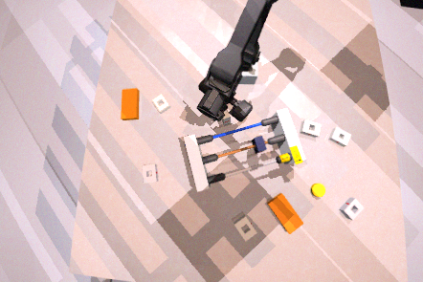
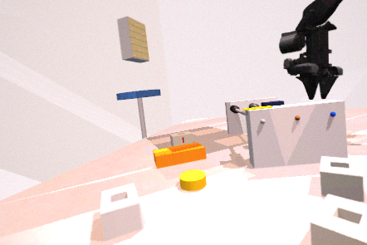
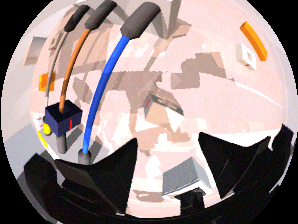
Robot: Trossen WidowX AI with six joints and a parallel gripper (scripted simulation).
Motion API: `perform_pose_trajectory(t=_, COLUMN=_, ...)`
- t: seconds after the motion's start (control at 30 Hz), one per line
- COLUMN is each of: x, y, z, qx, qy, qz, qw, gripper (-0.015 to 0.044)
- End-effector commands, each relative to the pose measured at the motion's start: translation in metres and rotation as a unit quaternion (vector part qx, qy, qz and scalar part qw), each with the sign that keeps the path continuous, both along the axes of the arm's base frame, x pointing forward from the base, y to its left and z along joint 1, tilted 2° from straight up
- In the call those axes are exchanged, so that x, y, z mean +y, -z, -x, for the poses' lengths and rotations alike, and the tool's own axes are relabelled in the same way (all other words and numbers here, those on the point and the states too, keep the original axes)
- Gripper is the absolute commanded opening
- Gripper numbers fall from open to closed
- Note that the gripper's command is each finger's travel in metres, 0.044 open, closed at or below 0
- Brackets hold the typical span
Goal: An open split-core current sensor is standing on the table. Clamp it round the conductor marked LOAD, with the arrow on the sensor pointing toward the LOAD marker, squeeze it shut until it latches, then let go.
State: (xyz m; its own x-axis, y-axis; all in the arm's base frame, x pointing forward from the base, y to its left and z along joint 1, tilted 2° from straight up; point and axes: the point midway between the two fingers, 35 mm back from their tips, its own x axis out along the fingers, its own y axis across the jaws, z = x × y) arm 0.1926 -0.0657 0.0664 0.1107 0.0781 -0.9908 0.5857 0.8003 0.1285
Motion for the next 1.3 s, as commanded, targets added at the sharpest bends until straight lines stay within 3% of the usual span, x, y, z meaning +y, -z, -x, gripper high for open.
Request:
perform_pose_trajectory(t=0.0, x=0.001, y=-0.005, z=-0.009, qx=0.043, qy=0.245, qz=0.007, qw=0.969, gripper=0.032)
perform_pose_trajectory(t=1.27, x=0.002, y=0.053, z=-0.012, qx=0.043, qy=0.245, qz=0.007, qw=0.969, gripper=0.032)
